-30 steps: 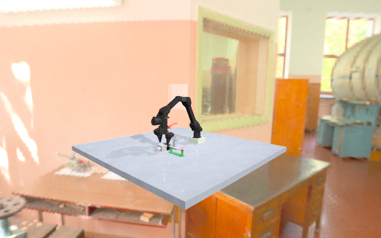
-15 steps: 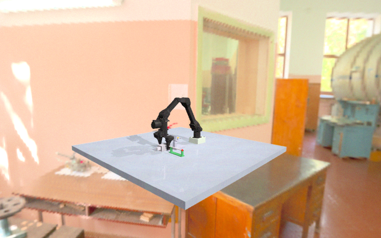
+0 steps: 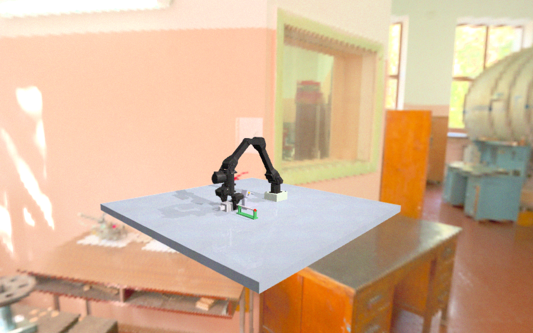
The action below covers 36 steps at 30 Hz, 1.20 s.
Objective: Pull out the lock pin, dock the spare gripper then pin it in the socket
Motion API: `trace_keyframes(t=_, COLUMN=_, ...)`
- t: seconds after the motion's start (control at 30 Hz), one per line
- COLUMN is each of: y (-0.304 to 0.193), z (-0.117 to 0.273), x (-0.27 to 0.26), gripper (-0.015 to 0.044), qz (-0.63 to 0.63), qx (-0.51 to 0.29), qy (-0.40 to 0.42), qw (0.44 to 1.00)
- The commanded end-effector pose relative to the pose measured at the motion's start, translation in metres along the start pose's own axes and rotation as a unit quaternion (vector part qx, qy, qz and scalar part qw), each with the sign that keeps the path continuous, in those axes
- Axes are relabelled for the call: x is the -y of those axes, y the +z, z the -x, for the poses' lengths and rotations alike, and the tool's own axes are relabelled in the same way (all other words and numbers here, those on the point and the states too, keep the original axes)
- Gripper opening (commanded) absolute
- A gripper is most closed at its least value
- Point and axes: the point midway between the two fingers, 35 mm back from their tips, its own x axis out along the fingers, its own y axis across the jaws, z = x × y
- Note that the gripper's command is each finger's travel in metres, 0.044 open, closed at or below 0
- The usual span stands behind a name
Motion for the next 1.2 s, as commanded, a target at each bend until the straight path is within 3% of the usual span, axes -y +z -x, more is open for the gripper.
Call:
trace_keyframes(t=0.0, y=0.0, z=-0.001, x=0.0, gripper=0.0335, qz=0.002, qx=0.001, qy=0.001, qw=1.0)
trace_keyframes(t=0.1, y=0.0, z=-0.001, x=0.0, gripper=0.0256, qz=0.002, qx=0.001, qy=0.001, qw=1.0)
trace_keyframes(t=0.37, y=0.0, z=-0.001, x=0.0, gripper=0.0203, qz=0.002, qx=0.001, qy=0.001, qw=1.0)
trace_keyframes(t=0.63, y=0.001, z=0.023, x=0.0, gripper=0.0, qz=0.002, qx=0.001, qy=0.001, qw=1.0)
trace_keyframes(t=0.8, y=0.0, z=0.048, x=0.0, gripper=0.0, qz=0.002, qx=0.001, qy=0.001, qw=1.0)
trace_keyframes(t=1.17, y=0.0, z=0.044, x=0.013, gripper=0.0, qz=-0.082, qx=0.0, qy=0.0, qw=0.997)
